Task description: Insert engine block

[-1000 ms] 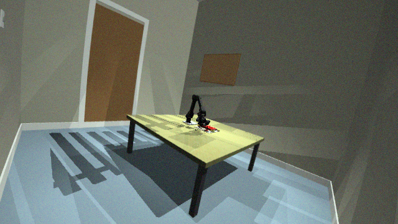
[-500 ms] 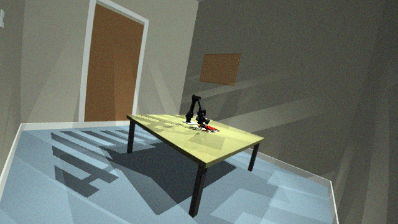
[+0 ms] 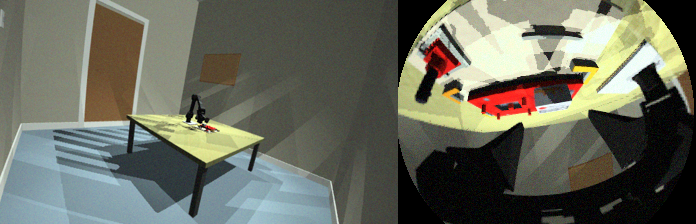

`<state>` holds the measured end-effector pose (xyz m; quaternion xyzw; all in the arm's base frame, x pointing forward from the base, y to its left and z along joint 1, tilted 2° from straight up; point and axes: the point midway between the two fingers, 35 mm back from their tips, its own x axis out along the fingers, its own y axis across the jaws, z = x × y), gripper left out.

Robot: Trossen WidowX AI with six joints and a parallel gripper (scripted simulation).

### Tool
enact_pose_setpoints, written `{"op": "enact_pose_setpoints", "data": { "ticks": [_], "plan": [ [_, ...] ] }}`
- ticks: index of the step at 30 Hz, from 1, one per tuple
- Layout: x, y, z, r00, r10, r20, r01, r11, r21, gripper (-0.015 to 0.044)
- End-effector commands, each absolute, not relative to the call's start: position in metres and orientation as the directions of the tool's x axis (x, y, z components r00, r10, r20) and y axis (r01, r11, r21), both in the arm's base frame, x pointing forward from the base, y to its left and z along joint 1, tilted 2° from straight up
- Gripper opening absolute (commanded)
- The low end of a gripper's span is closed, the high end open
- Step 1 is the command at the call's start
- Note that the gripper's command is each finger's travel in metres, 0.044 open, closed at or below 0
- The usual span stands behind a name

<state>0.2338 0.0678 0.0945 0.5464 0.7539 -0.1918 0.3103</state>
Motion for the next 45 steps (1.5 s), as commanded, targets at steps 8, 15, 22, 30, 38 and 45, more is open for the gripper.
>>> {"op": "enact_pose_setpoints", "data": {
  "ticks": [8,15,22,30,38,45],
  "plan": [
    [0.234,0.068,0.094,-0.209,0.705,-0.678,0.944,0.327,0.048,0.0440],
    [0.232,0.069,0.094,-0.219,0.685,-0.695,0.928,0.366,0.067,0.0440],
    [0.226,0.074,0.092,-0.251,0.586,-0.771,0.828,0.543,0.142,0.0440],
    [0.222,0.079,0.092,-0.258,0.462,-0.849,0.660,0.726,0.194,0.0440],
    [0.219,0.082,0.094,-0.232,0.337,-0.912,0.451,0.868,0.206,0.0440],
    [0.219,0.085,0.097,-0.185,0.232,-0.955,0.249,0.951,0.183,0.0440]
  ]
}}
